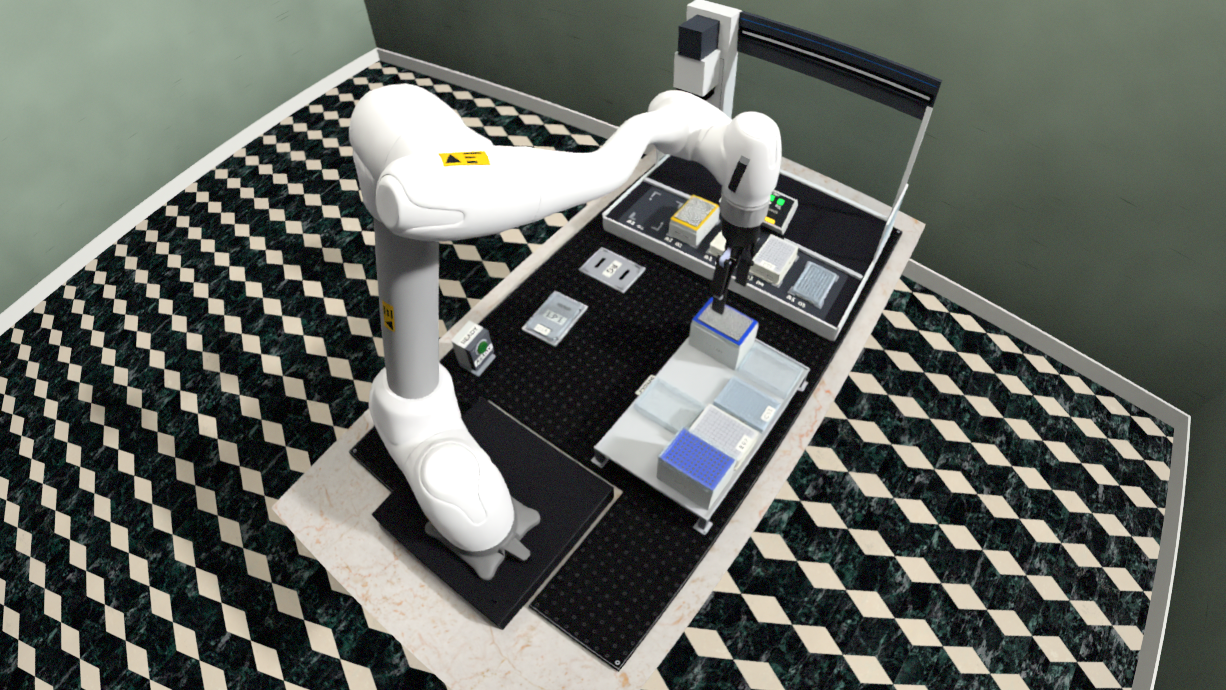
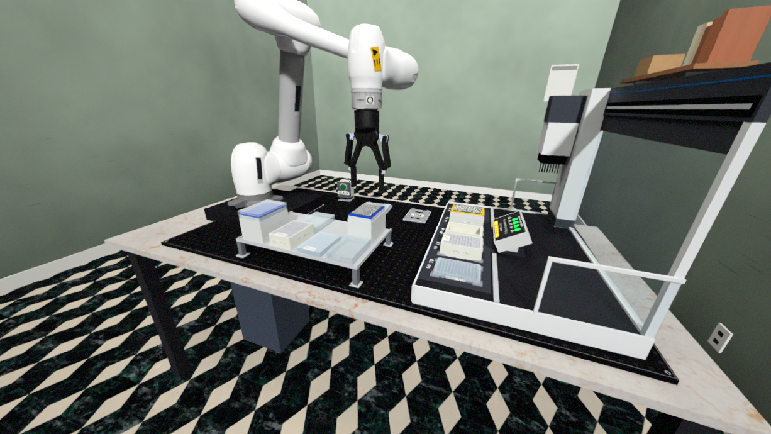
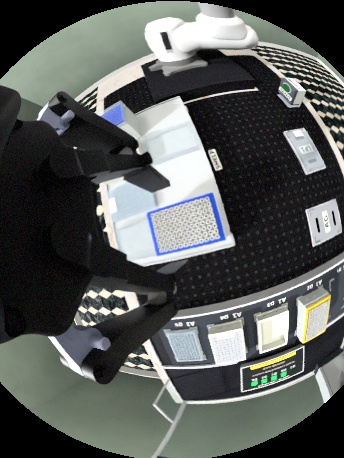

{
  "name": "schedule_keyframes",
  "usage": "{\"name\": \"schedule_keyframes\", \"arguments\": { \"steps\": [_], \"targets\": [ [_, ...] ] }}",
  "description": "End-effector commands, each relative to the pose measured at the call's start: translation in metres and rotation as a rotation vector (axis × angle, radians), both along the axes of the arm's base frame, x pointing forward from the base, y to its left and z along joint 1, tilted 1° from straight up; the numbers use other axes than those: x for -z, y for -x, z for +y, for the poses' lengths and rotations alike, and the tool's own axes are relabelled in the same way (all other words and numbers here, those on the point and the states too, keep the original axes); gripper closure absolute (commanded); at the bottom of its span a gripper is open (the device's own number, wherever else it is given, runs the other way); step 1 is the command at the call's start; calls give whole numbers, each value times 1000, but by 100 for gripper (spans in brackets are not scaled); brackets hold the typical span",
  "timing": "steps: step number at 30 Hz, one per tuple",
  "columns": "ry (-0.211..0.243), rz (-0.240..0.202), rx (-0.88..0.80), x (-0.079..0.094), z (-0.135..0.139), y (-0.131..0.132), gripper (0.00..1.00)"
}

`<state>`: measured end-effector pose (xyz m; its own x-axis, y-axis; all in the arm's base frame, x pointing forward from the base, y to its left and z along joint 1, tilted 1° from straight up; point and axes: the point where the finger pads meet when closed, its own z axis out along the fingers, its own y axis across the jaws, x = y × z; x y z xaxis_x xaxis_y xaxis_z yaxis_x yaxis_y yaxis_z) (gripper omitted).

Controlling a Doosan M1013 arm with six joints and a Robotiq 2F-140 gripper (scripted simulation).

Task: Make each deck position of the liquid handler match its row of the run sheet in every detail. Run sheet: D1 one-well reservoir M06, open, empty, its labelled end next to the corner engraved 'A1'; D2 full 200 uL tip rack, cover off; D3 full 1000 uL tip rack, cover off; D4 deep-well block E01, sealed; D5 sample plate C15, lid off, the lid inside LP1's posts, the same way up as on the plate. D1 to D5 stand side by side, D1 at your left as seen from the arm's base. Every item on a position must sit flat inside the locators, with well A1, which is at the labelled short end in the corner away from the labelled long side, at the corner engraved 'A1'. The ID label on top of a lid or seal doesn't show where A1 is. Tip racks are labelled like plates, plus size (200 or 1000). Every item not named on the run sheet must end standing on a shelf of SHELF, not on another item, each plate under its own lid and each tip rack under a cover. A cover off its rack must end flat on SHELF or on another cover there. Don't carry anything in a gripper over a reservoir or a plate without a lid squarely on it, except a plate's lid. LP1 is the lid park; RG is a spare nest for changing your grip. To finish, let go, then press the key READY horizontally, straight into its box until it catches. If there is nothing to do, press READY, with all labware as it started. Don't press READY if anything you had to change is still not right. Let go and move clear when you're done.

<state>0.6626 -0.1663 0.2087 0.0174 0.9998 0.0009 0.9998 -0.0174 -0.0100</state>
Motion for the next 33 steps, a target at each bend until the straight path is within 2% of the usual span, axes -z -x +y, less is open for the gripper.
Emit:
{"name": "schedule_keyframes", "arguments": {
  "steps": [1, 33],
  "targets": [
    [0, -1, 0, -4, 0, 0, 34],
    [0, -1, 0, -52, 0, -1, 34]
  ]
}}
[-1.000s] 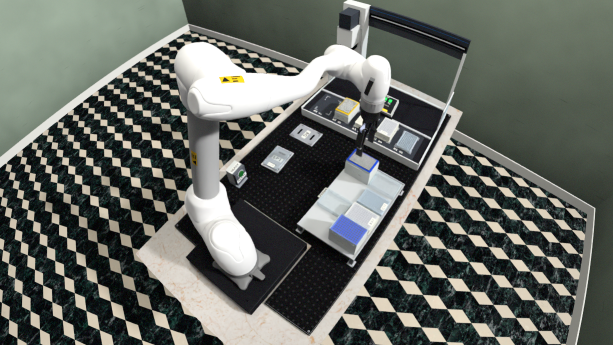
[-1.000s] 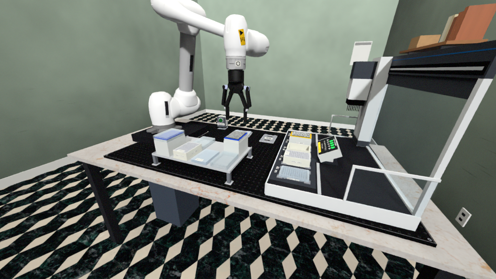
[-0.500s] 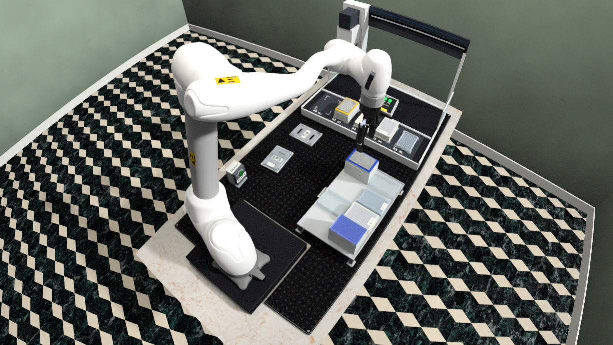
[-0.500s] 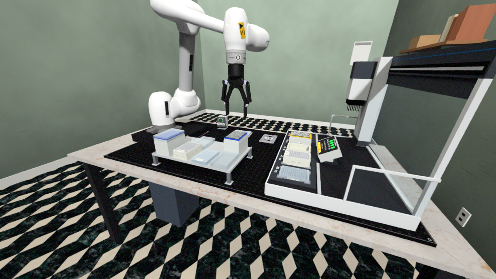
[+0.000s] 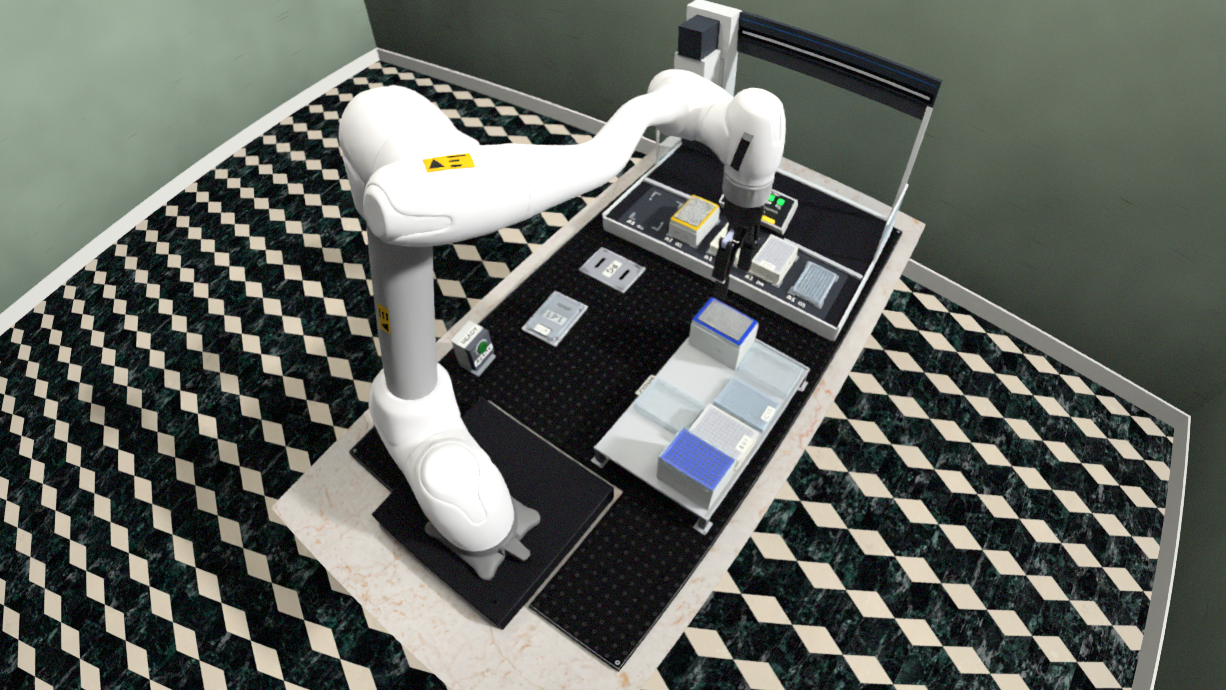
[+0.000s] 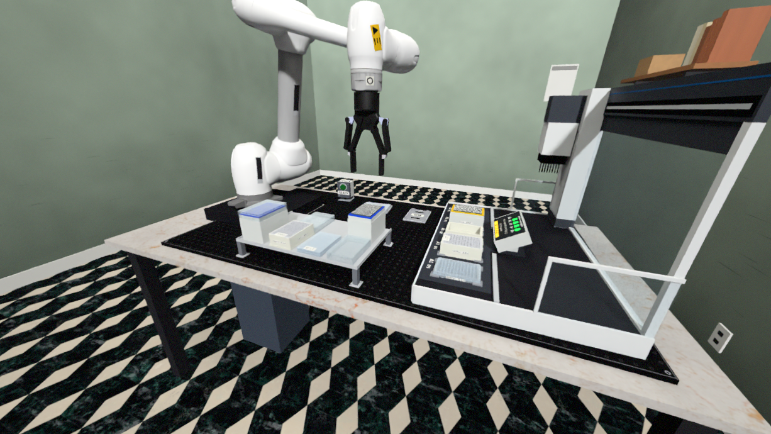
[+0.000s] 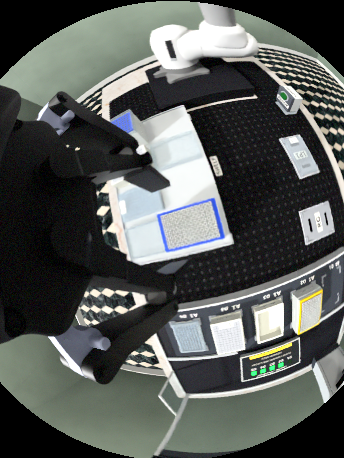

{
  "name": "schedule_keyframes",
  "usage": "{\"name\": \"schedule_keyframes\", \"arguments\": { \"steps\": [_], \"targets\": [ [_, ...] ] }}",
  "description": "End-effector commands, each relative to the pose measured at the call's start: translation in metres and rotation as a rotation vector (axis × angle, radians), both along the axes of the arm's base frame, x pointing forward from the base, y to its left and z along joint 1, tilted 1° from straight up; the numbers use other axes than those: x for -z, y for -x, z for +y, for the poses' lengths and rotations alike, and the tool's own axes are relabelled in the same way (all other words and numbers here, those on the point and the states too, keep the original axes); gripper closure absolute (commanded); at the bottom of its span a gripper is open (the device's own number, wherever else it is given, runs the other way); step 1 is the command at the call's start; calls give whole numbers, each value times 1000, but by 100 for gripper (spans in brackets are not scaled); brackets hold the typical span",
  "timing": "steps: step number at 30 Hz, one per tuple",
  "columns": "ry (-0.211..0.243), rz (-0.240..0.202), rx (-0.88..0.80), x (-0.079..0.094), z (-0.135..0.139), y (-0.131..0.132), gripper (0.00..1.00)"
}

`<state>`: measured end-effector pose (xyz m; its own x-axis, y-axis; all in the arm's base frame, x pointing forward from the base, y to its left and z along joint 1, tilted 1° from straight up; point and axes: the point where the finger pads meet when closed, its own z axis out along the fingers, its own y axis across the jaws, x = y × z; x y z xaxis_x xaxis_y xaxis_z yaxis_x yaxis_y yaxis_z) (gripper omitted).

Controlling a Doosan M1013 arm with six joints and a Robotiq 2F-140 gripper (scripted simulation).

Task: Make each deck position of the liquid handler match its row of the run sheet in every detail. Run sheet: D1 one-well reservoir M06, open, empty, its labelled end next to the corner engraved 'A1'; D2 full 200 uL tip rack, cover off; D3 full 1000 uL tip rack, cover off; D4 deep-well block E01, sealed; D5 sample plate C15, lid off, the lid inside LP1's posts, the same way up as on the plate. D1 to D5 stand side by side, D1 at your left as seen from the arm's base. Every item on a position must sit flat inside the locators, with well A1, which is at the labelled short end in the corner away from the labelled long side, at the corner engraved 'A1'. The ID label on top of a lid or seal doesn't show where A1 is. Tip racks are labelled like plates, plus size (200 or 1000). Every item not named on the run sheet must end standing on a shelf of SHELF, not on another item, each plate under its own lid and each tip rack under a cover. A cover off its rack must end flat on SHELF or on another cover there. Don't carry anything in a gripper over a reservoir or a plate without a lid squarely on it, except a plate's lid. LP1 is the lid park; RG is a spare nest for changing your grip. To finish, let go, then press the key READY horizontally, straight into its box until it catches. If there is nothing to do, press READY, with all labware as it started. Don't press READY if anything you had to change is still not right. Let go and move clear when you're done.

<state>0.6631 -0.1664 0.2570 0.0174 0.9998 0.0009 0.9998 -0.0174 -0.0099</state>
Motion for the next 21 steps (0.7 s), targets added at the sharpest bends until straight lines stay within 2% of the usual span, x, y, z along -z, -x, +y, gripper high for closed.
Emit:
{"name": "schedule_keyframes", "arguments": {
  "steps": [1, 21],
  "targets": [
    [0, -1, 0, -6, 0, 0, 34],
    [0, -1, 0, -33, 0, -1, 34]
  ]
}}
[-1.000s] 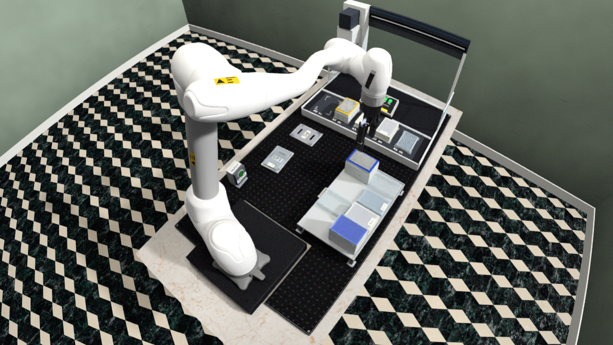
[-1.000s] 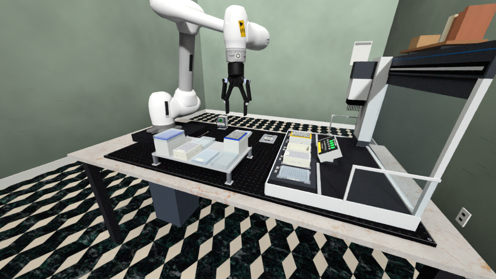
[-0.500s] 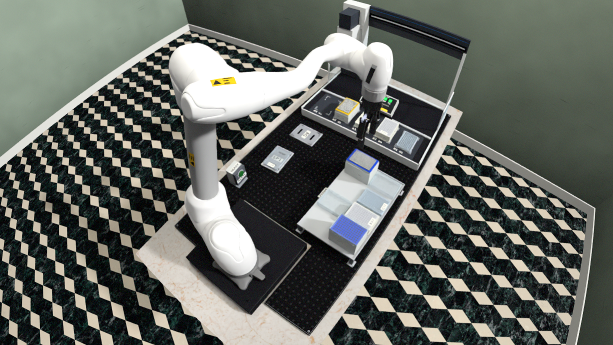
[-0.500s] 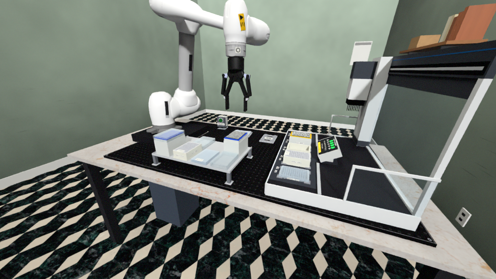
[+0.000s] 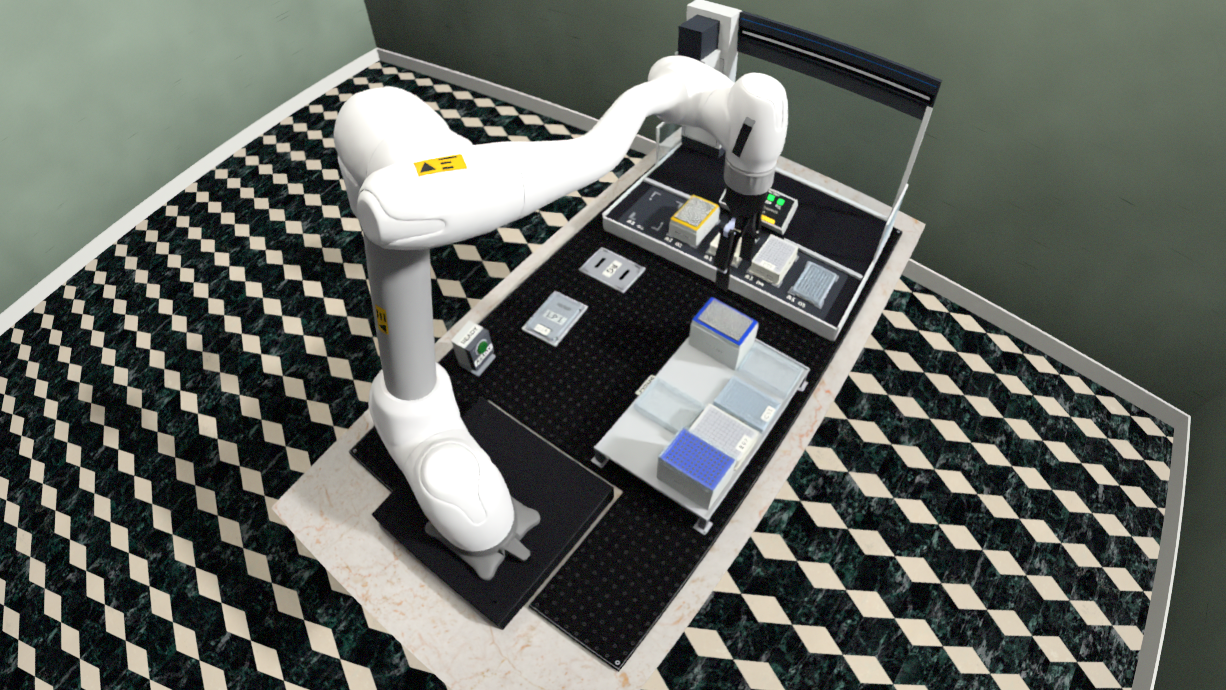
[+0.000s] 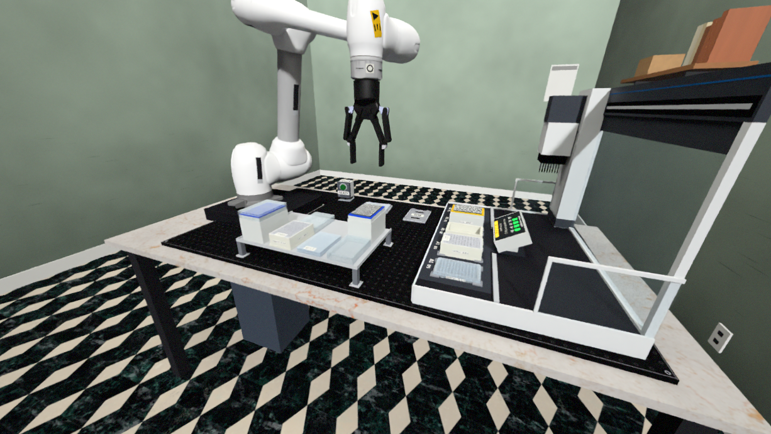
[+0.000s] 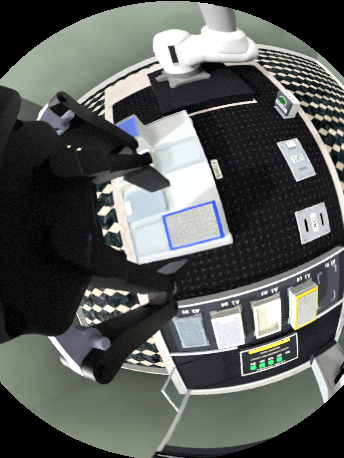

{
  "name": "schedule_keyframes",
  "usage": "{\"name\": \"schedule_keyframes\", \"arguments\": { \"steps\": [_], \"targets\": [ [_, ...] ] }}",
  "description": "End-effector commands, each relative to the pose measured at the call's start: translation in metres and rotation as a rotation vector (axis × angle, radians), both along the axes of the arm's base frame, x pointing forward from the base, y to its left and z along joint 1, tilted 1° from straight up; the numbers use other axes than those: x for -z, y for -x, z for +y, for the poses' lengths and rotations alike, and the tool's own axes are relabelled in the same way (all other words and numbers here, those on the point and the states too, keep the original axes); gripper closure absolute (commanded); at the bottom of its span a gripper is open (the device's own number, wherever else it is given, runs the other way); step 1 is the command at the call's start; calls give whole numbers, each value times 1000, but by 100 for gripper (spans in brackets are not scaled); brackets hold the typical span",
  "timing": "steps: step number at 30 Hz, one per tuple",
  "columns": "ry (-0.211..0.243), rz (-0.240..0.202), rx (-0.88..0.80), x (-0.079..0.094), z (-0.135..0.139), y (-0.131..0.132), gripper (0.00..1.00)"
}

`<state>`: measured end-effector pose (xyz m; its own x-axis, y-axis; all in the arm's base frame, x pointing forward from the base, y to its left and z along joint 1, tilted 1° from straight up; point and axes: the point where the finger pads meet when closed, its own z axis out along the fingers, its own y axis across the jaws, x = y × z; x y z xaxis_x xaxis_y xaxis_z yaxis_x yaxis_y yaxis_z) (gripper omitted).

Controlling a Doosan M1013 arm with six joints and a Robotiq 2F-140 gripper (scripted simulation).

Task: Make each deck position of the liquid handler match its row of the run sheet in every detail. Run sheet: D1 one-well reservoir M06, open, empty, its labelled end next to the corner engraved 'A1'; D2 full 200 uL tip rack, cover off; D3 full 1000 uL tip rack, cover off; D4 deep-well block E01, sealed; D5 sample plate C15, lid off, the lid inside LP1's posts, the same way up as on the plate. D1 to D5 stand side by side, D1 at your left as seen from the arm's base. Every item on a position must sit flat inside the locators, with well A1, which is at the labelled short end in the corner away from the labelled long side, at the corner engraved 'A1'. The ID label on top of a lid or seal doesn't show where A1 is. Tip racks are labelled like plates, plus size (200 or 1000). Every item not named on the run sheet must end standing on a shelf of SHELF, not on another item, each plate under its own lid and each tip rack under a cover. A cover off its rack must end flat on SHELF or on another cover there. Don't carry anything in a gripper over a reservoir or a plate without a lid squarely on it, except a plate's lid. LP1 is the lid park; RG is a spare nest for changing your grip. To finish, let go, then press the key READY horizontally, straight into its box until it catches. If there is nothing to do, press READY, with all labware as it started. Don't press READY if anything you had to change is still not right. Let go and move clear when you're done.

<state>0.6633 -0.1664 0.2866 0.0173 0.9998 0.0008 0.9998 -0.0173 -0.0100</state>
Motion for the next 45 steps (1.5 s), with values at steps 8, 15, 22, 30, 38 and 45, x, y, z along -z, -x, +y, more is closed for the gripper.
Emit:
{"name": "schedule_keyframes", "arguments": {
  "steps": [8, 15, 22, 30, 38, 45],
  "targets": [
    [0, -1, 0, -16, 0, 0, 34],
    [1, -1, 100, -10, 0, -25, 34],
    [2, -1, 220, -2, -1, -54, 34],
    [3, -1, 380, 4, -1, -77, 34],
    [4, -1, 500, 4, -1, -77, 34],
    [6, -1, 640, 4, -1, -77, 34]
  ]
}}
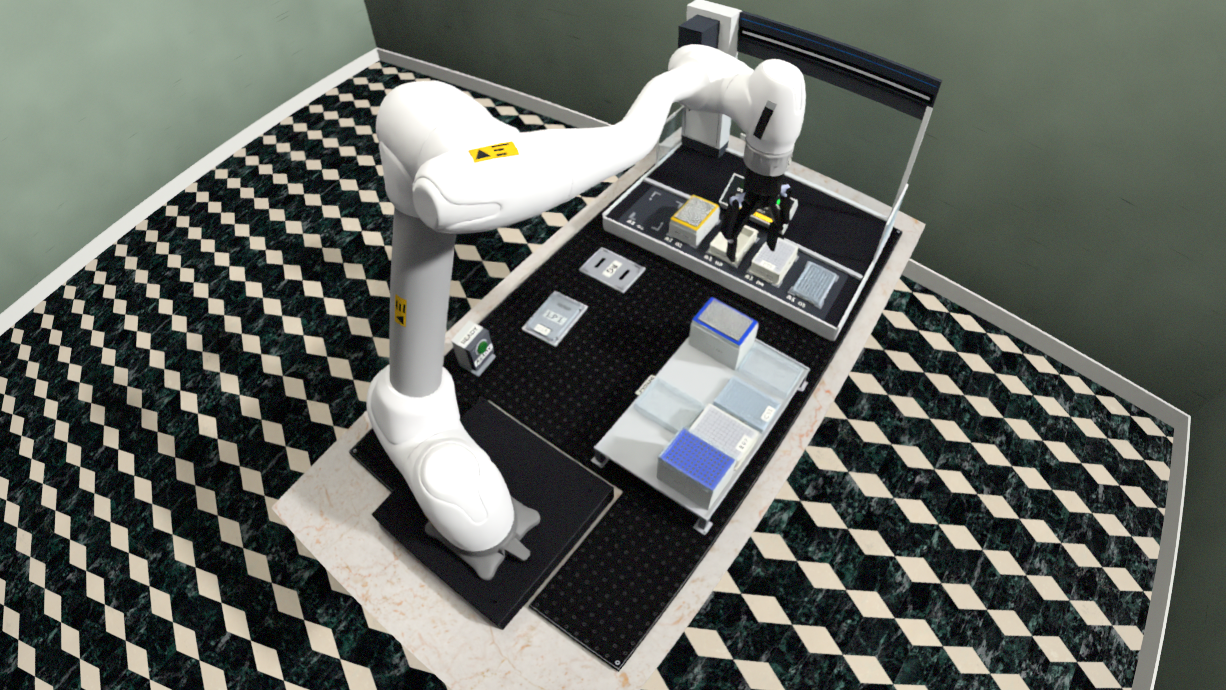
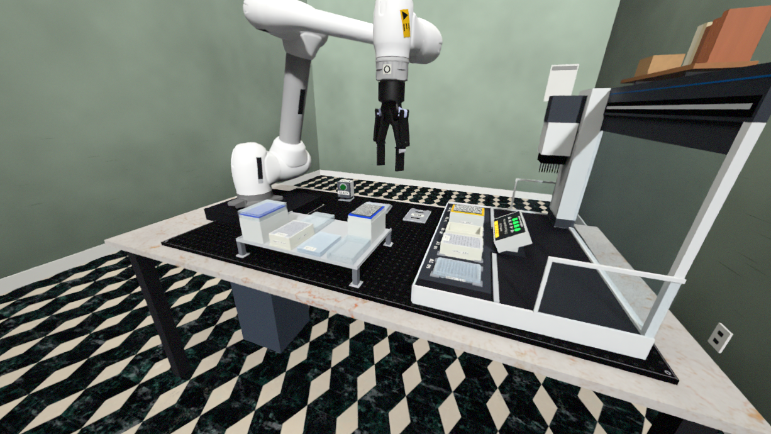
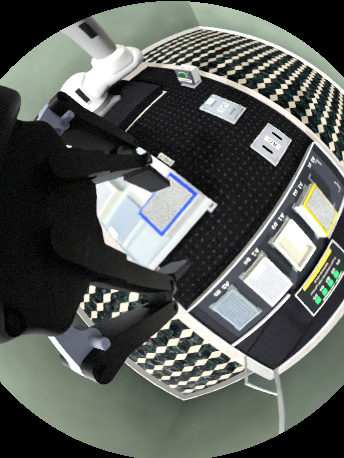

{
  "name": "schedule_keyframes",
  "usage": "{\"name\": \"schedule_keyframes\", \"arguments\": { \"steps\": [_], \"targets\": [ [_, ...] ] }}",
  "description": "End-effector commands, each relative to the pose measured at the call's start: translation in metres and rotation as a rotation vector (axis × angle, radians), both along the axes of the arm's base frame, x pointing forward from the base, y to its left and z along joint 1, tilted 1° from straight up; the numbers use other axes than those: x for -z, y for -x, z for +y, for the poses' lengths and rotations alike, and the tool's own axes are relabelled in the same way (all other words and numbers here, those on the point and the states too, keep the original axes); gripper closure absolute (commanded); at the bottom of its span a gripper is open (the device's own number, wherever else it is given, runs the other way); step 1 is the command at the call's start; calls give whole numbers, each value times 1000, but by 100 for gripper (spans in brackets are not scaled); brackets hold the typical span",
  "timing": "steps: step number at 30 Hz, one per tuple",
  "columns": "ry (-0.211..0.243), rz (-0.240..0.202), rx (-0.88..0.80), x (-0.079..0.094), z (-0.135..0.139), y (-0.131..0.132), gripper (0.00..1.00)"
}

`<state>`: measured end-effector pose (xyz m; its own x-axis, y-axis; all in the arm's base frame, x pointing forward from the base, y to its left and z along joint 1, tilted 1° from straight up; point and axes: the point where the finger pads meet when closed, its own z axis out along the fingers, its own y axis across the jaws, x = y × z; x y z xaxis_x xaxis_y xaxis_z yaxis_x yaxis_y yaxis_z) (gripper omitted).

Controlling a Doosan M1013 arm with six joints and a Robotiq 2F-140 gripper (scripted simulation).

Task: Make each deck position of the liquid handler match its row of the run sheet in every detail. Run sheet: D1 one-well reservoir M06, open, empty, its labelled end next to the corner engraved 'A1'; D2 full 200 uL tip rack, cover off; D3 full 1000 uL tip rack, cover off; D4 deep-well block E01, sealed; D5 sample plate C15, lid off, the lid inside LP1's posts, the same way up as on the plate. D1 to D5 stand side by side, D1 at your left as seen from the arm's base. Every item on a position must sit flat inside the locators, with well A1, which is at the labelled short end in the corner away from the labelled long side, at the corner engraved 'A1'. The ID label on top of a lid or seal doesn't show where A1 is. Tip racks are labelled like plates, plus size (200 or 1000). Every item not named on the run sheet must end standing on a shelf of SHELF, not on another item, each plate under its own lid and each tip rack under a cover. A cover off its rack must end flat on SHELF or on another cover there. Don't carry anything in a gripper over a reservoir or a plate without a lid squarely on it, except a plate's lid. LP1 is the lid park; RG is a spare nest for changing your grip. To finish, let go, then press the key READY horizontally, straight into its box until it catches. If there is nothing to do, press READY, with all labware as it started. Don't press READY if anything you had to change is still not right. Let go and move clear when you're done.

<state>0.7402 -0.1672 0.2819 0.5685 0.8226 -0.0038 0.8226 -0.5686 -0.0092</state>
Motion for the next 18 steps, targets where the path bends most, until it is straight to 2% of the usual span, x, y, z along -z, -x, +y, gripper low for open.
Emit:
{"name": "schedule_keyframes", "arguments": {
  "steps": [1, 9, 18],
  "targets": [
    [2, -1, 73, -1, 0, 0, 34],
    [3, -1, 181, -1, 0, 0, 34],
    [4, -1, 361, 10, 0, -44, 34]
  ]
}}
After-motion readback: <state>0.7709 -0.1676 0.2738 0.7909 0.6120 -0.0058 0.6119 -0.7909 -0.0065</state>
